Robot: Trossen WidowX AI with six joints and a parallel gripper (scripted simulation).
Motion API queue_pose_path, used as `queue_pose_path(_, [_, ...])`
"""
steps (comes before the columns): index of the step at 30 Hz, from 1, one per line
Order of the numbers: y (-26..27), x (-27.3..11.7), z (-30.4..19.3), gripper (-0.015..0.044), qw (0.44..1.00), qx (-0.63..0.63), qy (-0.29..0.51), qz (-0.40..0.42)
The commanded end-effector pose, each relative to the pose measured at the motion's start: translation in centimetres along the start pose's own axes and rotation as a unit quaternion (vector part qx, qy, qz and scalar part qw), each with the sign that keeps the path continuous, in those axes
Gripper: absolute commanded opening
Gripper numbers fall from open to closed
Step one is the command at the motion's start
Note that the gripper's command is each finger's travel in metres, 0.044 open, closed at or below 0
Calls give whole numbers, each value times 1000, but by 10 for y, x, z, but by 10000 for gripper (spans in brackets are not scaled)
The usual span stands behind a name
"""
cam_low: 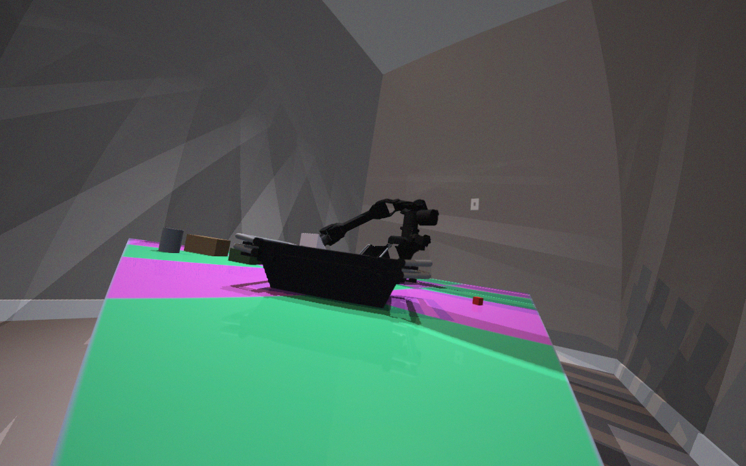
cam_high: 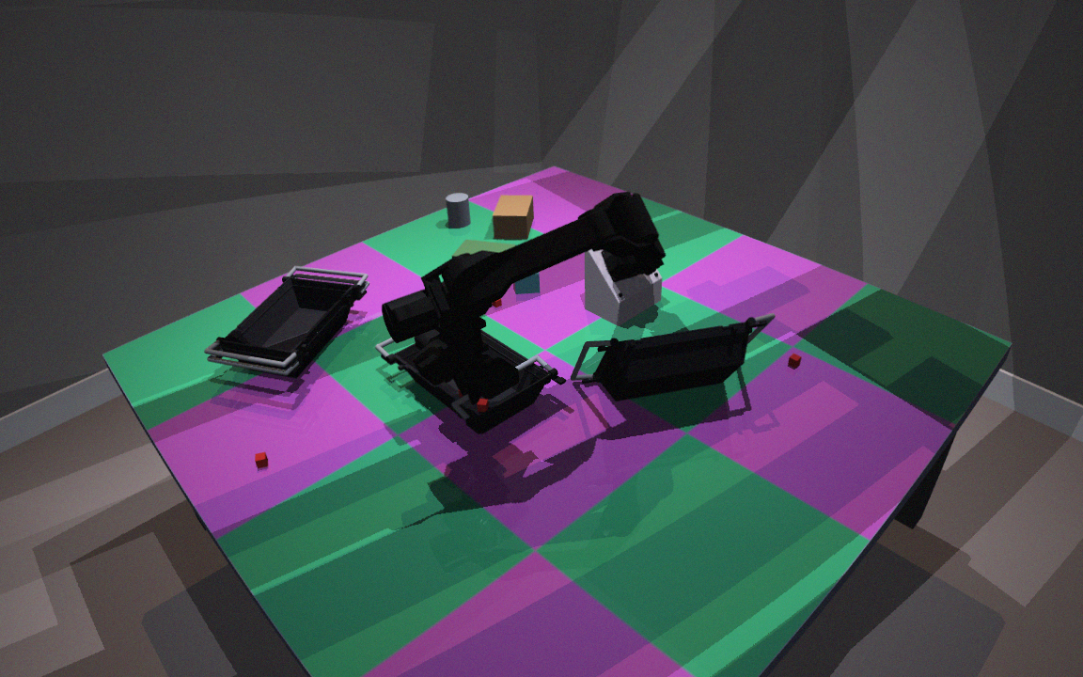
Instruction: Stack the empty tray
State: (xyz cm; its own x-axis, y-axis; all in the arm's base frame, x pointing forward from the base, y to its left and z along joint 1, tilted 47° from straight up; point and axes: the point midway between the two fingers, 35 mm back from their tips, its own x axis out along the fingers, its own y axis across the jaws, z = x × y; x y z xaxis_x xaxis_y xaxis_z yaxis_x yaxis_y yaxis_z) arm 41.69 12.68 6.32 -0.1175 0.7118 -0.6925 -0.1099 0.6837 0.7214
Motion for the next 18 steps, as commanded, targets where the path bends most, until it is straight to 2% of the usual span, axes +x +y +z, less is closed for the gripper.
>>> queue_pose_path(1, [3, -25, 3, 85, 1000, -4, -8, 1])
queue_pose_path(5, [4, -34, 2, 85, 1000, -4, -7, 1])
queue_pose_path(6, [2, -25, 2, 85, 1000, -1, -6, 0])
queue_pose_path(18, [2, -25, 2, 85, 1000, -1, -6, 0])
